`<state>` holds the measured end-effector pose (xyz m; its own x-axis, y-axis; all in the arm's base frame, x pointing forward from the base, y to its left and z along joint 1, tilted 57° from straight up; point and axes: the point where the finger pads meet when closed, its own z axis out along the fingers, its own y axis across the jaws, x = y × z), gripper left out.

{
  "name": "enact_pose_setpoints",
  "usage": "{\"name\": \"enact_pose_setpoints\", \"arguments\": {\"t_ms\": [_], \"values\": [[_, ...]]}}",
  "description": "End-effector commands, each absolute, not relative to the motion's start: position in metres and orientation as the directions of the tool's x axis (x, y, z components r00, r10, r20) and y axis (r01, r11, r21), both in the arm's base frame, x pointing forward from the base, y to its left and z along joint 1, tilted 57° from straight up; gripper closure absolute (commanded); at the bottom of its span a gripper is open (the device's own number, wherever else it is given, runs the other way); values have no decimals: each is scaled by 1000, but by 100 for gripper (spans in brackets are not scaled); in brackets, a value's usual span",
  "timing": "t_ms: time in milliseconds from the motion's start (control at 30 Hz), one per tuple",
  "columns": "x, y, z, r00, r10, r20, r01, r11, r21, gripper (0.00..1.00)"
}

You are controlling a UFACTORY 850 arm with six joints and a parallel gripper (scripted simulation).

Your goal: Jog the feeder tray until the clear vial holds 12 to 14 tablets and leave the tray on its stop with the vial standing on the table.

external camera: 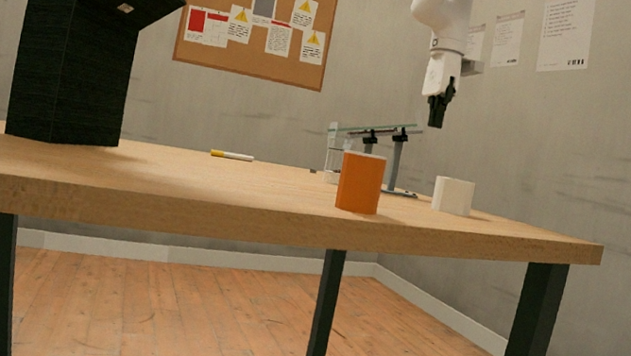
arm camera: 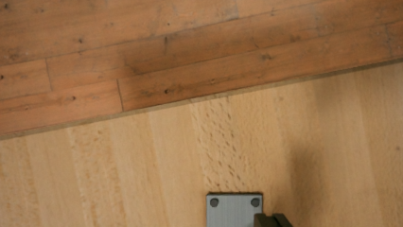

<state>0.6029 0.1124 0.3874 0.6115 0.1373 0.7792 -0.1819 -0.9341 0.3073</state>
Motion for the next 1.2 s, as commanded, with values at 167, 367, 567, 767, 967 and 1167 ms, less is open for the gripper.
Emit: {"name": "enact_pose_setpoints", "arguments": {"t_ms": [167,367,567,767,967,1167], "values": [[603,113,388,611,137,780,-182,-934,307,100],[603,113,388,611,137,780,-182,-934,307,100],[603,113,388,611,137,780,-182,-934,307,100],[601,112,383,611,137,780,-182,-934,307,100],[591,106,362,611,137,780,-182,-934,307,100],[591,106,360,611,137,780,-182,-934,307,100]]}}
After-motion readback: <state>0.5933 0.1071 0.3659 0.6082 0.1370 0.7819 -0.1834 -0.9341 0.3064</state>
